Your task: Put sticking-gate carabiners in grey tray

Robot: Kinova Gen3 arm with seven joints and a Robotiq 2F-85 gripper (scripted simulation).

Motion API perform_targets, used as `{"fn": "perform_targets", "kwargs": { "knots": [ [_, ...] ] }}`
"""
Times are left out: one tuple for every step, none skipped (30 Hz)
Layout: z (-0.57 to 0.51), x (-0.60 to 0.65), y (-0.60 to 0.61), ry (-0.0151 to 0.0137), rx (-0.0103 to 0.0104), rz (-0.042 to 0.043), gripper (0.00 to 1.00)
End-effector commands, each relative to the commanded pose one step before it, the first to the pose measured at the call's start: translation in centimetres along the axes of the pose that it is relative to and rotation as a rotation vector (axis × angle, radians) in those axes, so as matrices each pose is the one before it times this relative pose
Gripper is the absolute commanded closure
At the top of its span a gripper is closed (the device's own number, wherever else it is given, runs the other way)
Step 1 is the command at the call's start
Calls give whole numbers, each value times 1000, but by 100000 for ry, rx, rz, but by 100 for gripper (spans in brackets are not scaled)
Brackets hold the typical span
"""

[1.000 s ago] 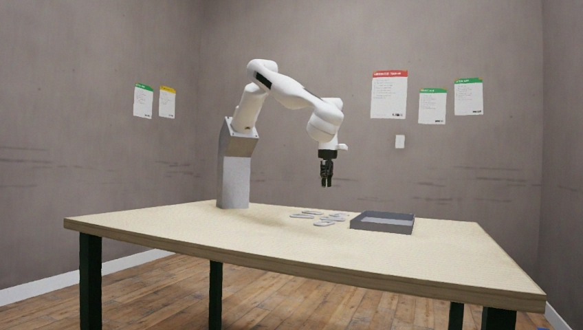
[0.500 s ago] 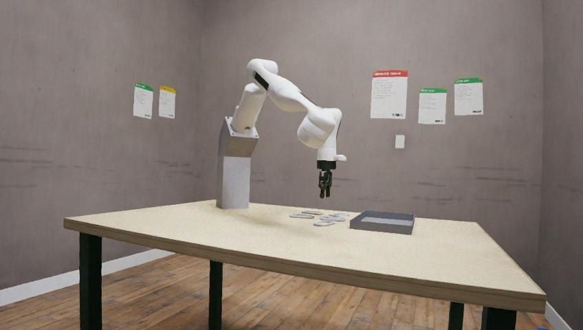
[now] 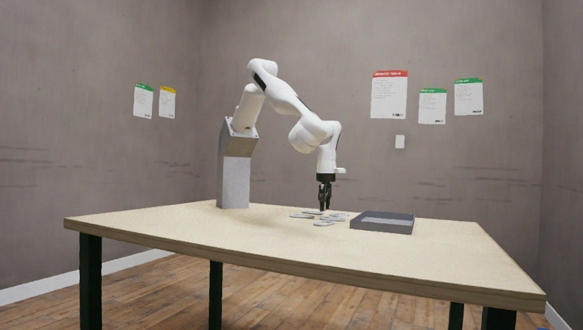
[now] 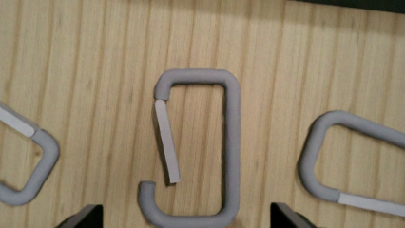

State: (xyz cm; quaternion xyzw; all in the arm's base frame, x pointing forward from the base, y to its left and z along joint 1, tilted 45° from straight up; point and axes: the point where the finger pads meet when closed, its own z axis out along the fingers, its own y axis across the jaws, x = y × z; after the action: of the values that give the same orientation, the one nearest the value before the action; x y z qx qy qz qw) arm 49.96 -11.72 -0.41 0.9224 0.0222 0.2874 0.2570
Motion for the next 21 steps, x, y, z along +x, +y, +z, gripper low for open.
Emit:
{"fn": "perform_targets", "kwargs": {
  "knots": [
    [66,-54,50,-185,-29,251,0],
    [0,0,0,0,0,0,0],
    [0,0,0,0,0,0,0],
    [2432,-2,-15,196,41,-187,0],
    [0,0,0,0,0,0,0],
    [0,0,0,0,0,0,0],
    [0,0,0,0,0,0,0],
    [0,0,0,0,0,0,0],
    [0,0,0,0,0,0,0],
    [0,0,0,0,0,0,0],
    [0,0,0,0,0,0,0],
    [0,0,0,0,0,0,0],
    [0,0,0,0,0,0,0],
    [0,0,0,0,0,0,0],
    [0,0,0,0,0,0,0],
    [0,0,0,0,0,0,0],
    [0,0,0,0,0,0,0],
    [0,0,0,0,0,0,0],
    [0,0,0,0,0,0,0],
    [0,0,0,0,0,0,0],
    [361,34,37,-160,14,174,0]
  ]
}}
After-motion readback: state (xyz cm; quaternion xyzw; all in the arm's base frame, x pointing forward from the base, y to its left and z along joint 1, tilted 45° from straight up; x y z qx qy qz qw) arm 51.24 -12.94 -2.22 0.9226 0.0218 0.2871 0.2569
